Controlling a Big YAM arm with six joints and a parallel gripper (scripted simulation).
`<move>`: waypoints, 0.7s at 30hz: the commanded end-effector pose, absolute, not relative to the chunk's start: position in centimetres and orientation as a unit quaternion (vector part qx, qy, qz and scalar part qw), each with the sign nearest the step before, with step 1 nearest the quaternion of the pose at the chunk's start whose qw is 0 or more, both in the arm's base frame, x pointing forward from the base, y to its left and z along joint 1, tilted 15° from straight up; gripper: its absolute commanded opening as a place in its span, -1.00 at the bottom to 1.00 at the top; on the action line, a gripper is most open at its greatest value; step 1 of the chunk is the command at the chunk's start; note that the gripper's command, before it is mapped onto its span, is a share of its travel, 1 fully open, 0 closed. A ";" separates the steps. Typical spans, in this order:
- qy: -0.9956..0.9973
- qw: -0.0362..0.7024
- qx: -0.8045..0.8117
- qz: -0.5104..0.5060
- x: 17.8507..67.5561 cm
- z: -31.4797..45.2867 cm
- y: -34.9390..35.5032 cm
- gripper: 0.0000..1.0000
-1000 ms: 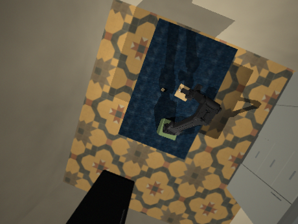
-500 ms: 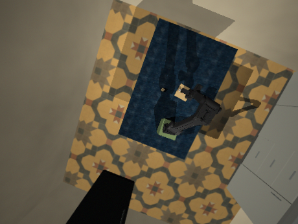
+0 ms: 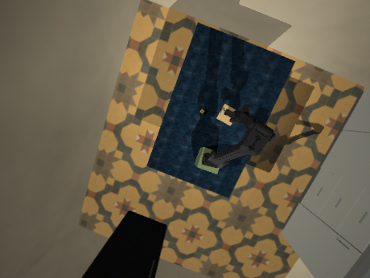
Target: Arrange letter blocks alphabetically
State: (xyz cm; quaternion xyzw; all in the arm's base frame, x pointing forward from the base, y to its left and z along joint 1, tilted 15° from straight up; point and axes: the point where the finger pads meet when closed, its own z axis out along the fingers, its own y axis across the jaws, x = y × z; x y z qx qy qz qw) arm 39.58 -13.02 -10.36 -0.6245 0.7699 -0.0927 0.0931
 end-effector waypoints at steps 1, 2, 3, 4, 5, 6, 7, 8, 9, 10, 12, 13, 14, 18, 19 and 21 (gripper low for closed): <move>0.769 0.094 -0.626 -0.092 40.0 -10.8 -12.5 0.13; 0.769 0.094 -0.626 -0.092 40.0 -10.8 -12.5 0.13; 0.769 0.094 -0.626 -0.092 40.0 -10.8 -12.5 0.13; 0.769 0.094 -0.626 -0.092 40.0 -10.8 -12.5 0.13; 0.769 0.094 -0.626 -0.092 40.0 -10.8 -12.5 0.13; 0.769 0.094 -0.626 -0.092 40.0 -10.8 -12.5 0.13; 0.769 0.094 -0.626 -0.092 40.0 -10.8 -12.5 0.13; 0.769 0.094 -0.626 -0.092 40.0 -10.8 -12.5 0.13; 0.769 0.094 -0.626 -0.092 40.0 -10.8 -12.5 0.13; 0.769 0.094 -0.626 -0.092 40.0 -10.8 -12.5 0.13; 0.769 0.094 -0.626 -0.092 40.0 -10.8 -12.5 0.13; 0.769 0.094 -0.626 -0.092 40.0 -10.8 -12.5 0.13; 0.769 0.094 -0.626 -0.092 40.0 -10.8 -12.5 0.13; 0.769 0.093 -0.626 -0.091 39.9 -10.8 -12.5 0.13; 0.769 0.093 -0.626 -0.090 39.9 -10.8 -12.5 0.13; 0.769 0.091 -0.626 -0.087 39.7 -10.8 -12.4 0.13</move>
